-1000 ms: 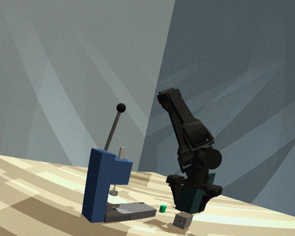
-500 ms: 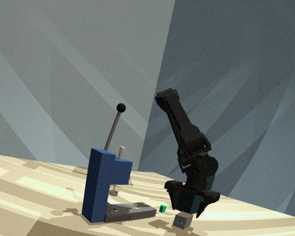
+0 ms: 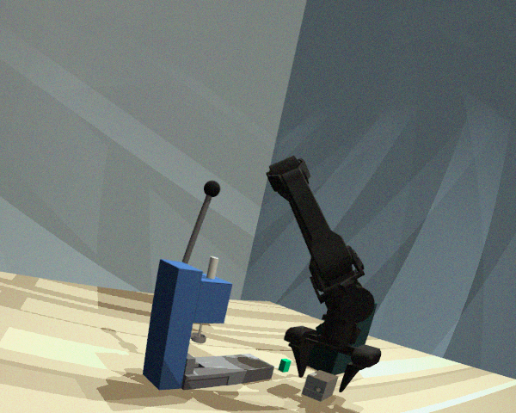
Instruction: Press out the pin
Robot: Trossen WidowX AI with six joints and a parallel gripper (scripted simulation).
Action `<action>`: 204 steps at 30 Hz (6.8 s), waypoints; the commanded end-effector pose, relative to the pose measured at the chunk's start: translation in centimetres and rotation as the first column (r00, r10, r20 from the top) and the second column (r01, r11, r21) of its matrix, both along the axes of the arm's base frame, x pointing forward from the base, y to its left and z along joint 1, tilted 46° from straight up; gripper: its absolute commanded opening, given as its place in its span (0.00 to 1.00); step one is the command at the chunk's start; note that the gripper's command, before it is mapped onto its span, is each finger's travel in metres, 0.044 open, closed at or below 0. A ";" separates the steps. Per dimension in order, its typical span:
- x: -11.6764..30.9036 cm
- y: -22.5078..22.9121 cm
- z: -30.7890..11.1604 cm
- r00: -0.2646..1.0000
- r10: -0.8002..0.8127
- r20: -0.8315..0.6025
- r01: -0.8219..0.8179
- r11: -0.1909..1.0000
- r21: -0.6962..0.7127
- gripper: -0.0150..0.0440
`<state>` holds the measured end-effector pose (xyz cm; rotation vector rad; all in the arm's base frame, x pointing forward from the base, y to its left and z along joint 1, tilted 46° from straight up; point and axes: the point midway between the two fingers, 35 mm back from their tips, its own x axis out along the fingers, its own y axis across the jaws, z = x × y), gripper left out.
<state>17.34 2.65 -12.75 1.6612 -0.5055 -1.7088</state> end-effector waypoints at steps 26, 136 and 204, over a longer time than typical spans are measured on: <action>-0.2 -0.9 -0.7 1.000 0.005 -0.011 -0.005 1.000 -0.010 0.42; -0.9 1.1 0.8 -0.852 -0.437 -0.289 -0.338 0.037 0.940 0.25; -1.0 -0.7 -0.8 -0.347 -0.429 -0.834 -0.832 -0.270 0.485 0.25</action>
